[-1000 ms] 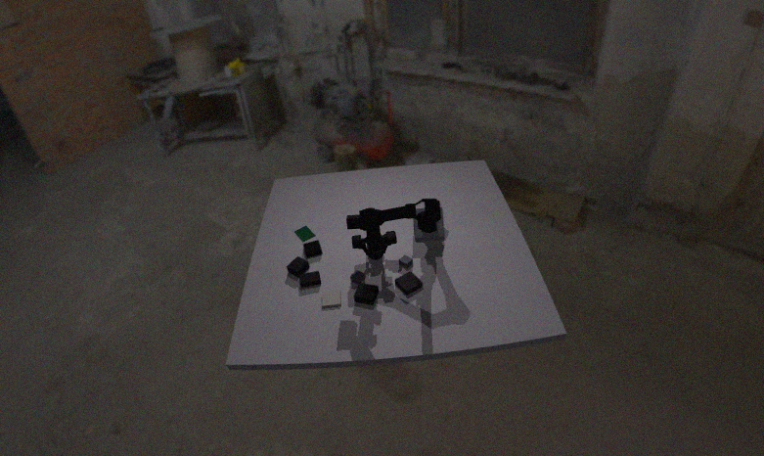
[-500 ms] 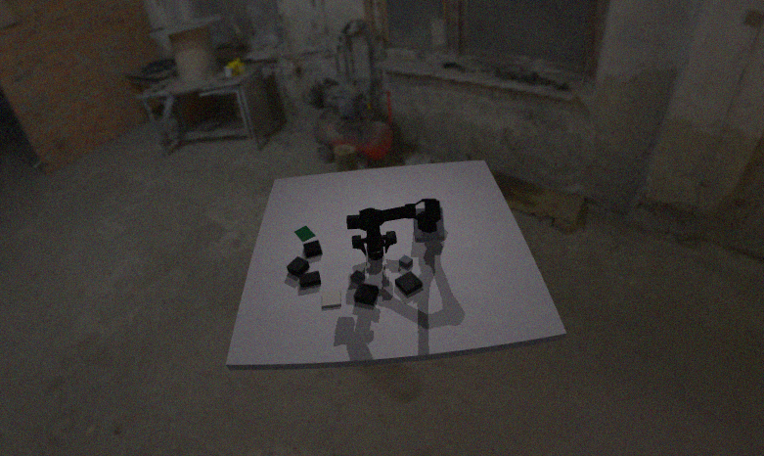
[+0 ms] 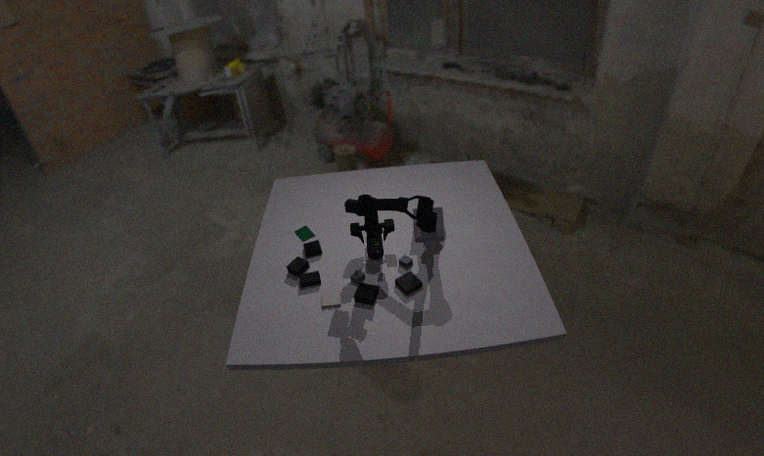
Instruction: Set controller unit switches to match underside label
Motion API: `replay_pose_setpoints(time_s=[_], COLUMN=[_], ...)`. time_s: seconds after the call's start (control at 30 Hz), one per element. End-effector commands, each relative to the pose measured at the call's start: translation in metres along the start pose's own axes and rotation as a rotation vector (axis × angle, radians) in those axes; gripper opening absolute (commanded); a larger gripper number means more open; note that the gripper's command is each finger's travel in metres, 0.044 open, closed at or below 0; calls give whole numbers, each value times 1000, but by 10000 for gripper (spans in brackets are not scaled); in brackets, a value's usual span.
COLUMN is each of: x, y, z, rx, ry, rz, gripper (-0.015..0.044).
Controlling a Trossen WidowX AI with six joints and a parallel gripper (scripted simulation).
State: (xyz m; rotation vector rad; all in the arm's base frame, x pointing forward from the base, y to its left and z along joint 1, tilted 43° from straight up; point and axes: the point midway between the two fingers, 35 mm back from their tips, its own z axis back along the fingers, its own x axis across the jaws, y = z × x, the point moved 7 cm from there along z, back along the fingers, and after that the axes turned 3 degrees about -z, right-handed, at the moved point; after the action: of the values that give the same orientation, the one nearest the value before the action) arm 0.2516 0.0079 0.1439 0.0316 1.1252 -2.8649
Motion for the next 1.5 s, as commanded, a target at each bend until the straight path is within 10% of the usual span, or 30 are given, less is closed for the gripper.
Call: replay_pose_setpoints(time_s=[0.0, 1.47], x=[1, -3], y=[13, 70], z=[10, 2], rx=[-2, 5], ry=[-4, -5], rz=[8, -9], gripper=[440, 440])
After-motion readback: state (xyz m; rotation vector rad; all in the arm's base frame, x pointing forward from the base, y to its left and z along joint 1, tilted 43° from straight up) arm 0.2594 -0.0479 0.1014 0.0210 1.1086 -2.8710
